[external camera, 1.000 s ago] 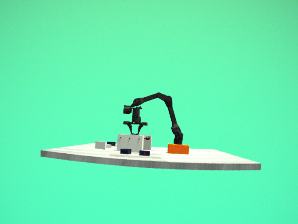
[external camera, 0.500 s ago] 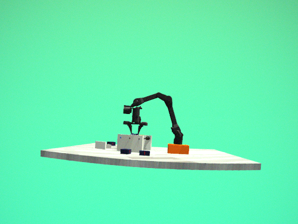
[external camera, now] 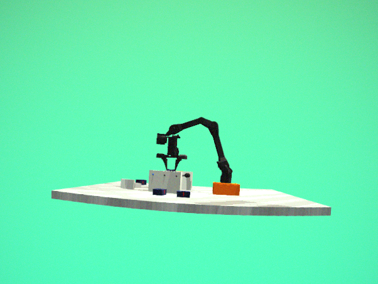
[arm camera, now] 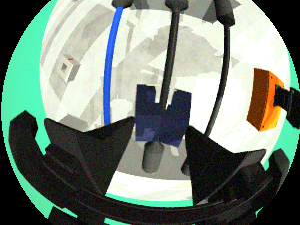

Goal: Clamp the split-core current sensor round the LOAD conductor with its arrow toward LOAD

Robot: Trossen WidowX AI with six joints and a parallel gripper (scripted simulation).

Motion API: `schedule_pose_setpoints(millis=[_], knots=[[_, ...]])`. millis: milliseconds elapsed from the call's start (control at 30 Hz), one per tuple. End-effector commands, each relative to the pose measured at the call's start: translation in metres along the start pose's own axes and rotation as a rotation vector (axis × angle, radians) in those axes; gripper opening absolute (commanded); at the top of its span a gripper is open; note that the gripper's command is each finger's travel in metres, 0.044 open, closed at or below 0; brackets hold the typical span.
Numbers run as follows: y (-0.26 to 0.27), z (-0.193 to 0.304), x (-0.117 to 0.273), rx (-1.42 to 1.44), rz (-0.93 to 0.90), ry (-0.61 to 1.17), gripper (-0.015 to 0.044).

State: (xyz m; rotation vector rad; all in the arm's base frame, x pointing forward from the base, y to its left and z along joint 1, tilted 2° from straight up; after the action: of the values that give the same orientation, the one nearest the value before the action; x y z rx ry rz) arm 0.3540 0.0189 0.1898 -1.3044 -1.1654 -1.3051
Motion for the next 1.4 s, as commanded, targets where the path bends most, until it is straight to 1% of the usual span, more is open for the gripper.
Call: schedule_pose_setpoints(millis=[0, 133, 700, 933, 967, 1067, 1367], knots=[[0.000, 0.000, 0.001, 0.000, 0.001, 0.000, 0.0000], [0.000, 0.000, 0.001, 0.000, 0.001, 0.000, 0.0000], [0.000, 0.000, 0.001, 0.000, 0.001, 0.000, 0.0440], [0.000, 0.000, 0.001, 0.000, 0.001, 0.000, 0.0440], [0.000, 0.000, -0.003, 0.000, 0.002, 0.000, 0.0440], [0.002, -0.001, -0.035, -0.003, 0.014, -0.001, 0.0440], [0.002, -0.001, -0.042, -0.003, 0.015, -0.001, 0.0440]])
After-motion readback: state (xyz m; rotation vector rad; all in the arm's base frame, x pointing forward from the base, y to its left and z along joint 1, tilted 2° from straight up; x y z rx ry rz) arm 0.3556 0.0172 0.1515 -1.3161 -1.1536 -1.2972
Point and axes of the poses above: the point midway between the two fingers, 35 mm back from their tips, its own x axis back along the fingers, its own y axis across the jaws, z = x × y, the point moved 9 cm from there along x, back along the fingers, and after that the axes turned 6 degrees about x, right-handed, at the moved point
